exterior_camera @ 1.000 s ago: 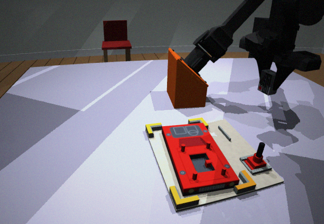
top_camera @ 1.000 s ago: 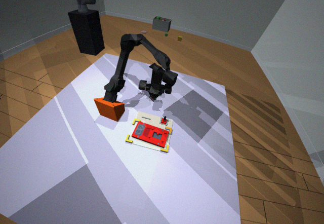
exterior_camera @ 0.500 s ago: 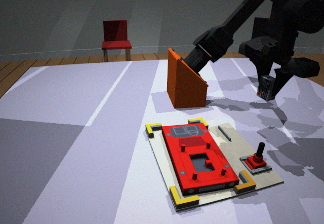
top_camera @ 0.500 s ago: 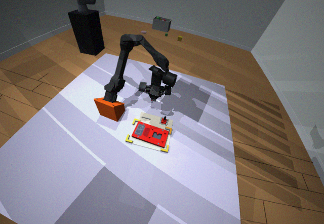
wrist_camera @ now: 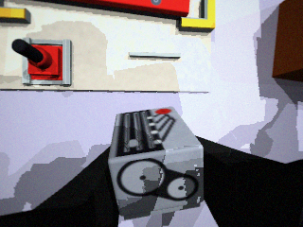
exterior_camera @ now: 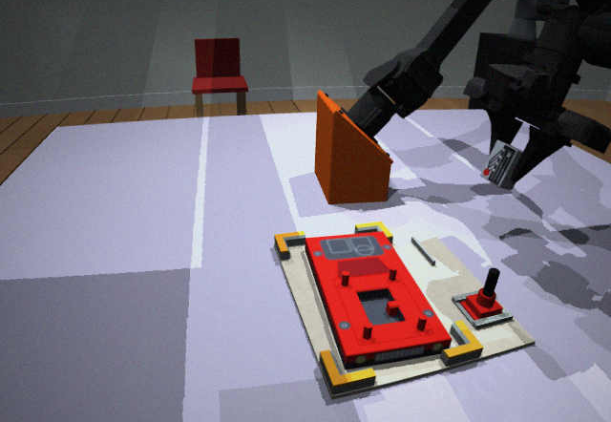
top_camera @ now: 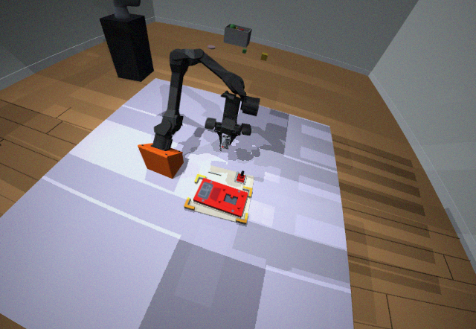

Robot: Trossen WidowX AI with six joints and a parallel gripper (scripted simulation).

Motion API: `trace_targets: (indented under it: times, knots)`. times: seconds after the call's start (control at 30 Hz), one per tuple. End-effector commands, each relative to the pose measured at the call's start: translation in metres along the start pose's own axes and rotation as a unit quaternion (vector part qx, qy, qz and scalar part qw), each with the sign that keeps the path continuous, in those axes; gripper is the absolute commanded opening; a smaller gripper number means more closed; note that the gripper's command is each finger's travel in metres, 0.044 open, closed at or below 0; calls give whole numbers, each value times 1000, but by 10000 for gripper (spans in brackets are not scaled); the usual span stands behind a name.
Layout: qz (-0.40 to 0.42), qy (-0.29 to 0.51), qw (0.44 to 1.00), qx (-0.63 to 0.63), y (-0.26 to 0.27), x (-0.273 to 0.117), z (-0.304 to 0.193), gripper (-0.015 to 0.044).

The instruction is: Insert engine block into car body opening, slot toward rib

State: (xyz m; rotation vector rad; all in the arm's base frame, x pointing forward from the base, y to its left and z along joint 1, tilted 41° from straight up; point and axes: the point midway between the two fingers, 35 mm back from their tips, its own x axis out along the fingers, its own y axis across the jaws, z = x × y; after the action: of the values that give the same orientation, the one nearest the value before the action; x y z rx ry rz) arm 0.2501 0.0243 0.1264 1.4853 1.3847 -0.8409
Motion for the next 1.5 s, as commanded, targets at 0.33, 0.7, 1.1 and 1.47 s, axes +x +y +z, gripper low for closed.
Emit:
trace_targets:
  times: [0.33,0.7,1.1,1.47]
  knots:
    - [16,-203,979,7,1,-1,-15,0]
    - [16,-202,979,7,-3,22,-20,0]
    - [16,-202,979,7,-3,44,-27,0]
    - [16,-201,979,7,-2,63,-34,0]
